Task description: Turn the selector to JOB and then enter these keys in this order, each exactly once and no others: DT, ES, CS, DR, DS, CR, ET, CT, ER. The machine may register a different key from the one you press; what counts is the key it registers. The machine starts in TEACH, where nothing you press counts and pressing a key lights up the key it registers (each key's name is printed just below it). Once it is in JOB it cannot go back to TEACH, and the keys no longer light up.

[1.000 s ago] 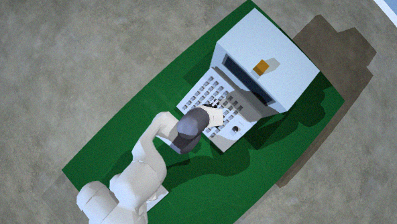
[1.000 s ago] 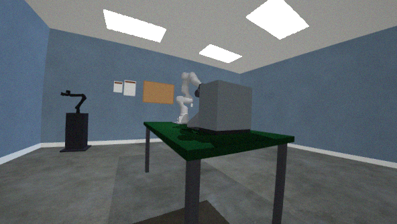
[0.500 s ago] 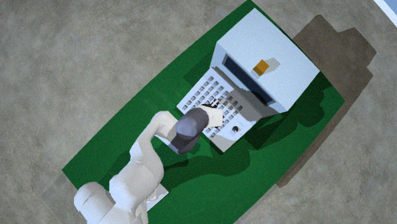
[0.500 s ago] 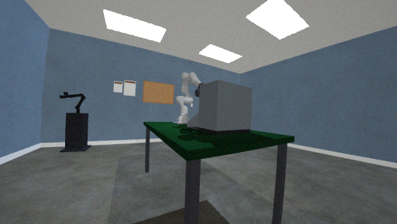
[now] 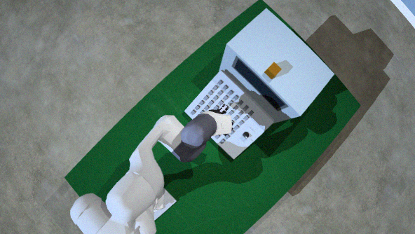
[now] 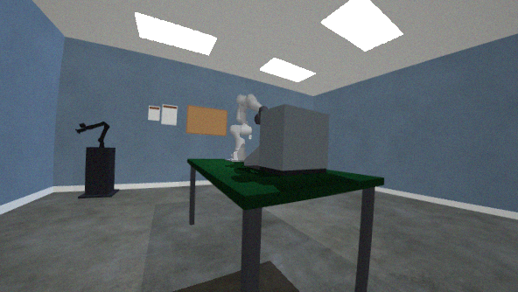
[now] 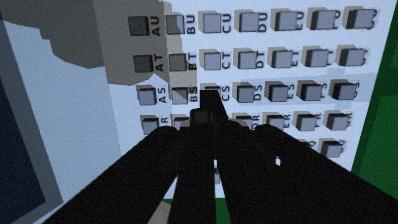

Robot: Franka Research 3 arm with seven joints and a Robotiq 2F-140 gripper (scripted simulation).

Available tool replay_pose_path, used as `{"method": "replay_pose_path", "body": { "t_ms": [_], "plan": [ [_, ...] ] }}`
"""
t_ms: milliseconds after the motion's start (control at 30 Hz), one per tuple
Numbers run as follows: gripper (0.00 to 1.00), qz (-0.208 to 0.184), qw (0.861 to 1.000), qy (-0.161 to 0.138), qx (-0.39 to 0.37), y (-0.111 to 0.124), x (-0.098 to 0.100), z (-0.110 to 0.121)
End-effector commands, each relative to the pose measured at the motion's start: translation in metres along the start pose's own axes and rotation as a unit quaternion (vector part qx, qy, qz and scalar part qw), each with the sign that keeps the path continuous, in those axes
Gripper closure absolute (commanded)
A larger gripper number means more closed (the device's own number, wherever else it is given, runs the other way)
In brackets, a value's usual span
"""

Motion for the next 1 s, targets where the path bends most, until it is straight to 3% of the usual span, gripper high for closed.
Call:
{"method": "replay_pose_path", "body": {
  "t_ms": [0, 333, 733, 967],
  "plan": [
    [0.90, -0.001, 1.000, 0.007, 0.011, -0.001, 0.001, 0.005],
    [0.90, -0.001, 1.000, 0.007, 0.011, -0.002, 0.003, 0.005],
    [0.90, -0.001, 1.000, 0.007, 0.011, -0.033, 0.003, 0.002],
    [0.90, -0.001, 1.000, 0.007, 0.011, -0.035, 0.002, 0.002]
  ]
}}
Point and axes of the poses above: the point where the finger pads meet when closed, its own x axis back along the fingers, its own z axis across the jaws, y = z × x, the point moved 3 cm from there along x, back along the fingers, and after that the axes turned 3 degrees about -x, right-handed, at the moved point
